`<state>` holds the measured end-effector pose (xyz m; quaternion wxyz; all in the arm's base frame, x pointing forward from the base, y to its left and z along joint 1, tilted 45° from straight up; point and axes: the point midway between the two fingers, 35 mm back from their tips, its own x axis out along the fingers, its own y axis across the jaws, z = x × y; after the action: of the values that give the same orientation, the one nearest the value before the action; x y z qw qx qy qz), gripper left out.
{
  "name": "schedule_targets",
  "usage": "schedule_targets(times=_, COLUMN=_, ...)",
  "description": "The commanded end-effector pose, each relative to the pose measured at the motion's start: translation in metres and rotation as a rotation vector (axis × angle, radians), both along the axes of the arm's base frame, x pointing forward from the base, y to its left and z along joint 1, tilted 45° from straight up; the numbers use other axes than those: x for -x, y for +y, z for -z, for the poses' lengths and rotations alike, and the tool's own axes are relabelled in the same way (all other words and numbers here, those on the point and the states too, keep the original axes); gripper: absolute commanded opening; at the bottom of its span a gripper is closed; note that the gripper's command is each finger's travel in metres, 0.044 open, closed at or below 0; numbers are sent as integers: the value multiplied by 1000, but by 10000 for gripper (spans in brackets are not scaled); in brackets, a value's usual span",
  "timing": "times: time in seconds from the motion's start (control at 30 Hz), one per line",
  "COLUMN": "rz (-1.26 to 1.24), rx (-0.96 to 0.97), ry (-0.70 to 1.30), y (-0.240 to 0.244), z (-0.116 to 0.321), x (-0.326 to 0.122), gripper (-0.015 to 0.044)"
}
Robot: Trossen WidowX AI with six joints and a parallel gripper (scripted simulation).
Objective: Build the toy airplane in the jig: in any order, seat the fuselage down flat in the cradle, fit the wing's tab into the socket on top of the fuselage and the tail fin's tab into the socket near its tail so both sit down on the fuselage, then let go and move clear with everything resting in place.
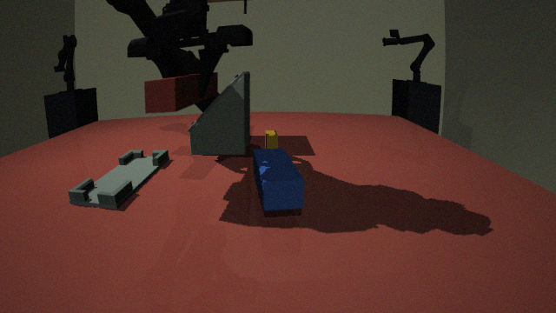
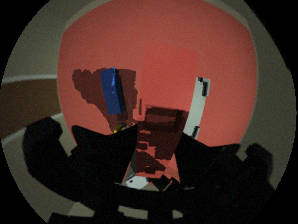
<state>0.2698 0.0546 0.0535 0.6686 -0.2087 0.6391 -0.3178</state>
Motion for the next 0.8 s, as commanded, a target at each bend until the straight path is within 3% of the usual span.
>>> schedule_targets(times=0.0, rz=-13, rx=-6, ry=2, y=-11, z=-6, x=-3, gripper=0)
schedule_targets(times=0.77, rz=-64, rx=-19, ry=41, y=-79, z=-30, x=-7, gripper=0)
